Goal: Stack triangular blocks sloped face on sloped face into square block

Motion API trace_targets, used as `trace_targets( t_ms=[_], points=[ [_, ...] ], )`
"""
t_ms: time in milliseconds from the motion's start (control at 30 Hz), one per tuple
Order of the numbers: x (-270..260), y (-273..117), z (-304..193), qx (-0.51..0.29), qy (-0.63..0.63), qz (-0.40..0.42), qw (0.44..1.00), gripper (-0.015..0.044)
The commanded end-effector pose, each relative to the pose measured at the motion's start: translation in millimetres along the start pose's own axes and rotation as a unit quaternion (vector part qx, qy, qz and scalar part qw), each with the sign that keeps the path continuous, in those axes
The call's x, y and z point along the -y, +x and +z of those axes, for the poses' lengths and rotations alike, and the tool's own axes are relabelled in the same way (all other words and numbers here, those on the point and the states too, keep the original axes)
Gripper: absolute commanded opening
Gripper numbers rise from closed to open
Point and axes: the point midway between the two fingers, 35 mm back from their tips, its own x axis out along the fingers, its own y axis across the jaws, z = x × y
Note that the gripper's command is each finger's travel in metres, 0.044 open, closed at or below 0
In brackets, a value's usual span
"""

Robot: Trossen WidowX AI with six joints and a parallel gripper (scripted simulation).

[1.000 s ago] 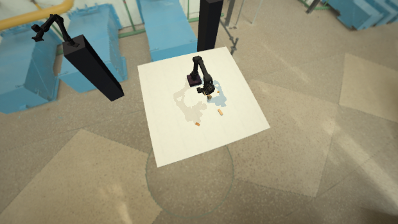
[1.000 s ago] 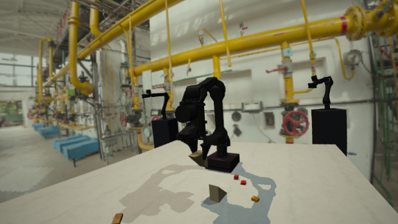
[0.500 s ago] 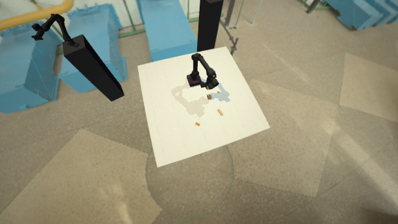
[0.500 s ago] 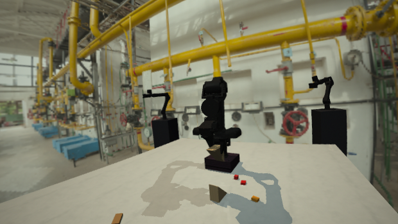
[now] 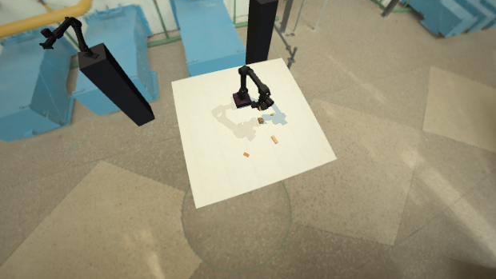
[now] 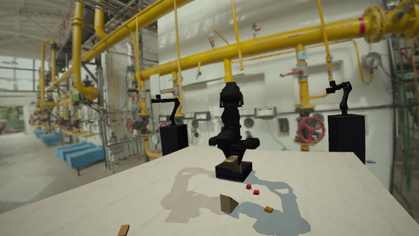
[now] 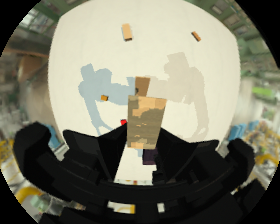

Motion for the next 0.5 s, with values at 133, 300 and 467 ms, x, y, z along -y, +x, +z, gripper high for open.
trace_targets(
  t_ms=[133, 300, 467],
  points=[
    [-0.4, 36.5, 11.8, -0.004, 0.001, 0.0, 1.0, 0.0],
    [0.5, 55.4, 17.4, -0.004, 0.001, -0.001, 1.0, 0.0],
    [0.0, 58.6, 18.9, -0.004, 0.001, 0.0, 1.0, 0.0]
  ],
)
